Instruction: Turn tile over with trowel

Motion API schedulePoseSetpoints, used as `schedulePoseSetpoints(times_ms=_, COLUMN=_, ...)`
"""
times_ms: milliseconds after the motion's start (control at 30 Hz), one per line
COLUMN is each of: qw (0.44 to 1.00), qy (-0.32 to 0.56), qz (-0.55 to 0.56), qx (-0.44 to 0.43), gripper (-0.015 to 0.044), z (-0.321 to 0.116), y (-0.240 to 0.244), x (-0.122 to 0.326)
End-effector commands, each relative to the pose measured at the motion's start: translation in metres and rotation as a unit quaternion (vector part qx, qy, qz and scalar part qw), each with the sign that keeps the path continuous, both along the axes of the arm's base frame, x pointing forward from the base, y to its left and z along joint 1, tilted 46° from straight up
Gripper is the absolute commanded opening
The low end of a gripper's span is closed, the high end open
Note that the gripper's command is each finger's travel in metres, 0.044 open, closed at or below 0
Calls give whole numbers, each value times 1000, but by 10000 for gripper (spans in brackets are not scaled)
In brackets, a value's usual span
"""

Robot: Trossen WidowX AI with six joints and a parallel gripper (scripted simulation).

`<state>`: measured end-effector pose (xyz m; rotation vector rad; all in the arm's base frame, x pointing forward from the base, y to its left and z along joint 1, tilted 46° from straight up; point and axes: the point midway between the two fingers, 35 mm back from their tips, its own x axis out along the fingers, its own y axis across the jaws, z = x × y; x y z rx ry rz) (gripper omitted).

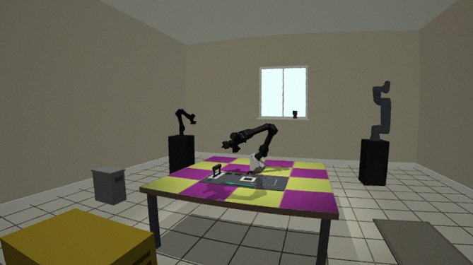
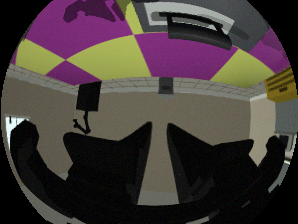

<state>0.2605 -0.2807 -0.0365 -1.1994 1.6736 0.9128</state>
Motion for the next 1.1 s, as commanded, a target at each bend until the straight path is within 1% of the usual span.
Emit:
schedulePoseSetpoints(times_ms=0, qw=1000, qy=0, qz=0, qx=0, gripper=0, z=0, y=0, x=0)
schedulePoseSetpoints(times_ms=533, qw=1000, qy=0, qz=0, qx=0, gripper=0, z=0, y=0, x=0)
schedulePoseSetpoints(times_ms=667, qw=1000, qy=0, qz=0, qx=0, gripper=100, z=0, y=0, x=0)
schedulePoseSetpoints(times_ms=1067, qw=1000, qy=0, qz=0, qx=0, gripper=100, z=0, y=0, x=0)
